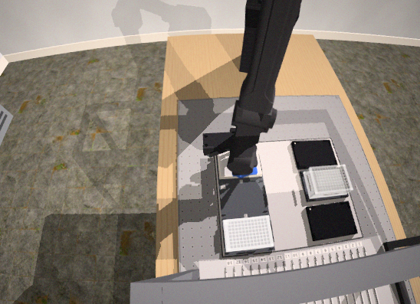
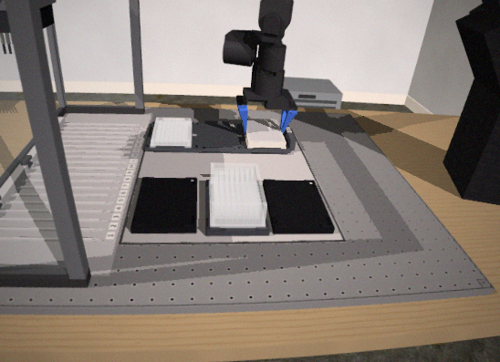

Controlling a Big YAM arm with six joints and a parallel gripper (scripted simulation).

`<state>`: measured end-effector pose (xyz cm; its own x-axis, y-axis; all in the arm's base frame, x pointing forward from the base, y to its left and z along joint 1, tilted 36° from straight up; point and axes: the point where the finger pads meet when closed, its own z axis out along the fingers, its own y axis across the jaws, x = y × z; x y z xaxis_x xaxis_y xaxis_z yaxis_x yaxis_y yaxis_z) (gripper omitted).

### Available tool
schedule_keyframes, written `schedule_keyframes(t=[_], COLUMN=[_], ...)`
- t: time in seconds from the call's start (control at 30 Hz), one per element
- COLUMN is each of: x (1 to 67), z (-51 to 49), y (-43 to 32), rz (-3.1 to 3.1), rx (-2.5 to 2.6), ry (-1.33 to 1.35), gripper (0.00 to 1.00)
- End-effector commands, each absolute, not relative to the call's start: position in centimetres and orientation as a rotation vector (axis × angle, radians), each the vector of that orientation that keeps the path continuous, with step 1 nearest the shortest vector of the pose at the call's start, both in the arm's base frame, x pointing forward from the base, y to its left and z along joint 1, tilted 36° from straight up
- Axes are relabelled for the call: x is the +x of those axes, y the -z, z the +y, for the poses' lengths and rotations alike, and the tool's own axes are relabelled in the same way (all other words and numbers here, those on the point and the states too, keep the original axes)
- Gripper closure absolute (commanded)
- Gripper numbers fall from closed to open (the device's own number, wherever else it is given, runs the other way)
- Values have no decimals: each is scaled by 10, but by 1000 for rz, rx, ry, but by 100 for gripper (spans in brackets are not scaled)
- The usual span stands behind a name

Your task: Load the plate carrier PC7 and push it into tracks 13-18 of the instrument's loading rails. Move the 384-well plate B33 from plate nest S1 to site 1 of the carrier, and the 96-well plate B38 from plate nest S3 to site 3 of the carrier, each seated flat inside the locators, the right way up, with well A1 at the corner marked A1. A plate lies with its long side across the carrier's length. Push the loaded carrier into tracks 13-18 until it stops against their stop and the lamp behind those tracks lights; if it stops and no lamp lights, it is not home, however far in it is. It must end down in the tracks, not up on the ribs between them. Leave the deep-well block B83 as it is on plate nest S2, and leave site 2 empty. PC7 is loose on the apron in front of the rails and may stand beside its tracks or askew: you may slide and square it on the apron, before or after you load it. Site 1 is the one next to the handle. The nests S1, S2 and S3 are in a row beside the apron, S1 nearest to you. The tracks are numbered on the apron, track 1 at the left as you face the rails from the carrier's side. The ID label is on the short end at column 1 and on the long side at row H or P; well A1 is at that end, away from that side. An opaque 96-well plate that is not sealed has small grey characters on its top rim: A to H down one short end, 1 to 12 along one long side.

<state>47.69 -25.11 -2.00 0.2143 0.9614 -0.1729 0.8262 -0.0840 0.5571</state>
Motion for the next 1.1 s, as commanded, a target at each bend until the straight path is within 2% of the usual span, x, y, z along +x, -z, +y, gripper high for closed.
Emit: schedule_keyframes(t=[0.0,0.47,0.5,1.07], x=[486,485,485,485], z=[-247,-246,-246,-246], y=[23,24,24,24], rz=[1650,1652,1652,1652], rx=[1929,1930,1930,1930], ry=[-328,-327,-327,-327], gripper=[100,100,6,6])
